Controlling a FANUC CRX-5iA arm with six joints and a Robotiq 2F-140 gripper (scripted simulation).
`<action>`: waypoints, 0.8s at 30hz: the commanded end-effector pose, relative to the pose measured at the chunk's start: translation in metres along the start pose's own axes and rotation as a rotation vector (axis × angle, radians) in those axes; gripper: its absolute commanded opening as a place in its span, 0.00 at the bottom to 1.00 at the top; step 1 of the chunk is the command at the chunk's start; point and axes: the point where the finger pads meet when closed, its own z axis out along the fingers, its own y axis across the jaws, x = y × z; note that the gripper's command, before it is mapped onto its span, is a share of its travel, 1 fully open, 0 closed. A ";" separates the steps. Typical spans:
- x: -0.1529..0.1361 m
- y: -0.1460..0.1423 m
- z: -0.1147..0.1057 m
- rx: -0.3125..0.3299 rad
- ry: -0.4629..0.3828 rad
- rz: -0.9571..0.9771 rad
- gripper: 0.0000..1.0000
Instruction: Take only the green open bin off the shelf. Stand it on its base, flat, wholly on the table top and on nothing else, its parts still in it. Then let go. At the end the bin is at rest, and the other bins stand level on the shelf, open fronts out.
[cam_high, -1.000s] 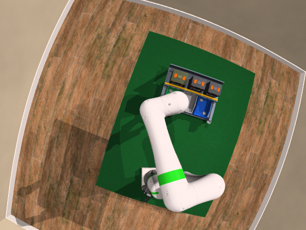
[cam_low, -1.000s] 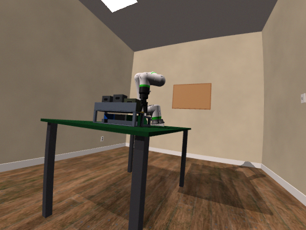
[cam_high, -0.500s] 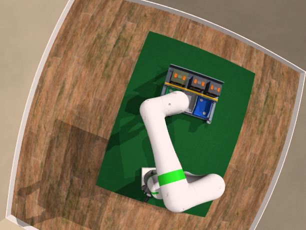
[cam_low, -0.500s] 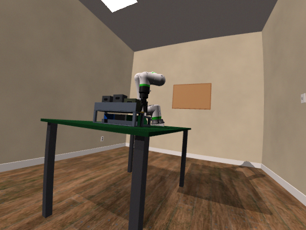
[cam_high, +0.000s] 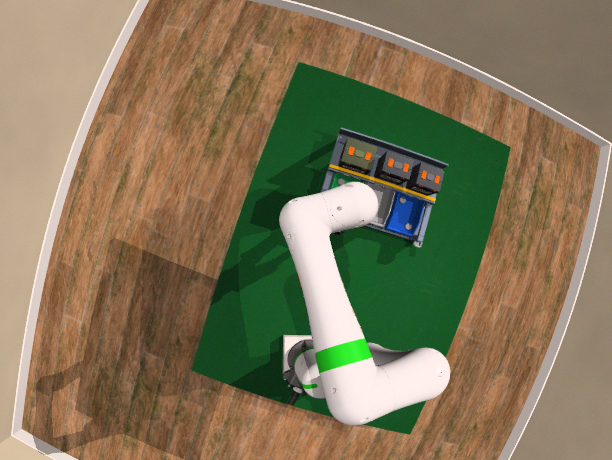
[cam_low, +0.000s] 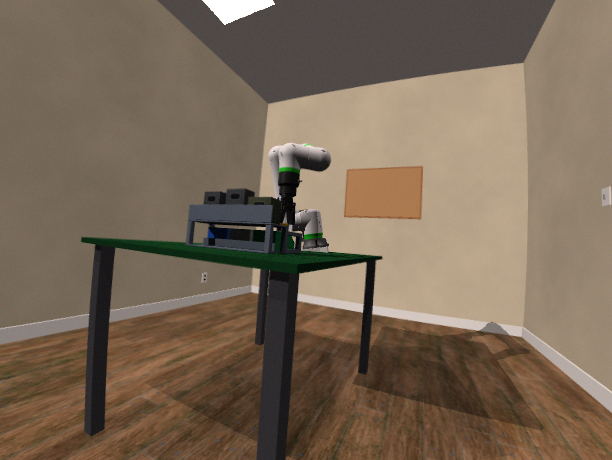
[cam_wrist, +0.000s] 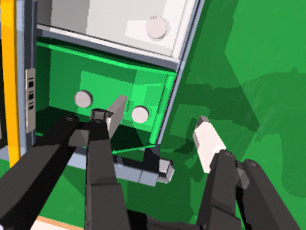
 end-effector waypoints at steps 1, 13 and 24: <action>0.000 0.000 0.000 0.000 0.000 0.000 0.57; 0.000 0.000 -0.001 0.000 0.000 0.000 0.57; 0.000 0.000 0.001 0.000 0.000 0.000 0.57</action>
